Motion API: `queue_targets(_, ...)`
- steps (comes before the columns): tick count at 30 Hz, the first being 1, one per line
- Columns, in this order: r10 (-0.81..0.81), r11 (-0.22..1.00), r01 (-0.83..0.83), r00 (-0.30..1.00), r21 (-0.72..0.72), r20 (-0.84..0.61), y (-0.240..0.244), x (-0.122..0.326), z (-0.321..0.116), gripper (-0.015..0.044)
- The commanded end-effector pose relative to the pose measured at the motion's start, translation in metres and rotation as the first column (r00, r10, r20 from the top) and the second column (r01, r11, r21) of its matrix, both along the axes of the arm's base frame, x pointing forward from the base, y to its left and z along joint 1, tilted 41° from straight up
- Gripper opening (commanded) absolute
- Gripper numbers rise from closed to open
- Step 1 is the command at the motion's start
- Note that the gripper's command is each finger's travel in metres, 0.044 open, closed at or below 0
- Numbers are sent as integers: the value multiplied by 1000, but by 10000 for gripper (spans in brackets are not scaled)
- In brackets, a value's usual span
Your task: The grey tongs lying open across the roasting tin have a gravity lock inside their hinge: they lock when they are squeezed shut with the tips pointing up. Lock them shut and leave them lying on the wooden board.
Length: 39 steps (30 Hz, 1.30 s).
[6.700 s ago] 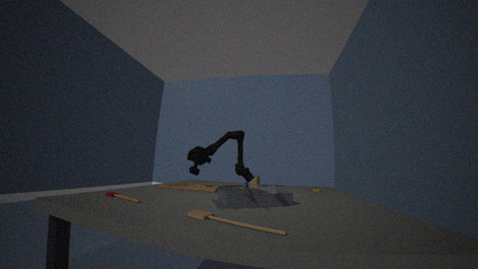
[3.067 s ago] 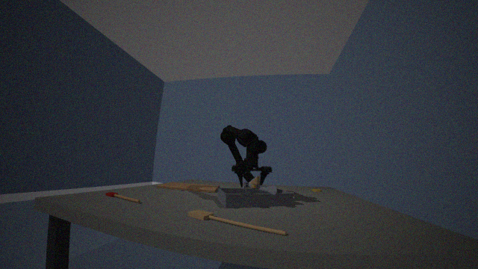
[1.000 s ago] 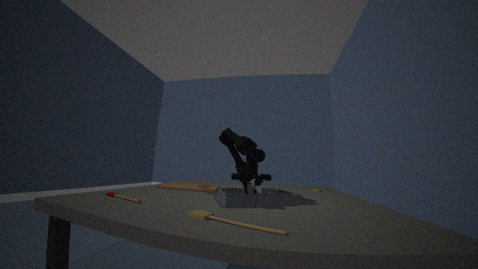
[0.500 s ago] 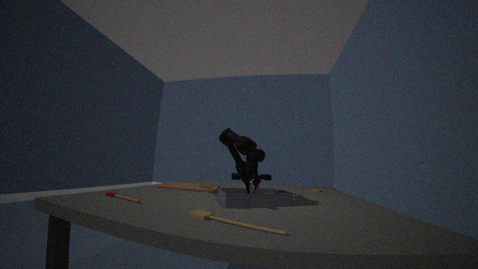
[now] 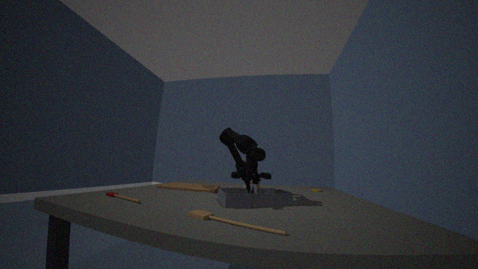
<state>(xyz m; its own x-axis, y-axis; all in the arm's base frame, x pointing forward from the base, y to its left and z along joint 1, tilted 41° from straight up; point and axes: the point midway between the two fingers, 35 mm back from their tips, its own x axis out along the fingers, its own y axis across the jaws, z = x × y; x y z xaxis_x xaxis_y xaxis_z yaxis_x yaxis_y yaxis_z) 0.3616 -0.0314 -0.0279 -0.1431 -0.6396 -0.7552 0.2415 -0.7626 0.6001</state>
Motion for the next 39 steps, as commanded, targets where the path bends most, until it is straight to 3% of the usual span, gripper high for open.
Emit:
queue_targets(1, 10, 1000, -11, 1000, 8, 20, 24, 13, 22, -150)
queue_targets(8, 12, 1000, -12, 1000, 5, 10, 79, 18, 88, -150)
queue_targets(19, 12, 1000, -12, 1000, 4, 10, 80, 18, 90, -150)
queue_targets(29, -159, 987, 161, 974, 2, 159, 36, 15, 128, -150)
queue_targets(39, -372, 920, 390, 853, 26, 367, -23, -1, 183, -150)
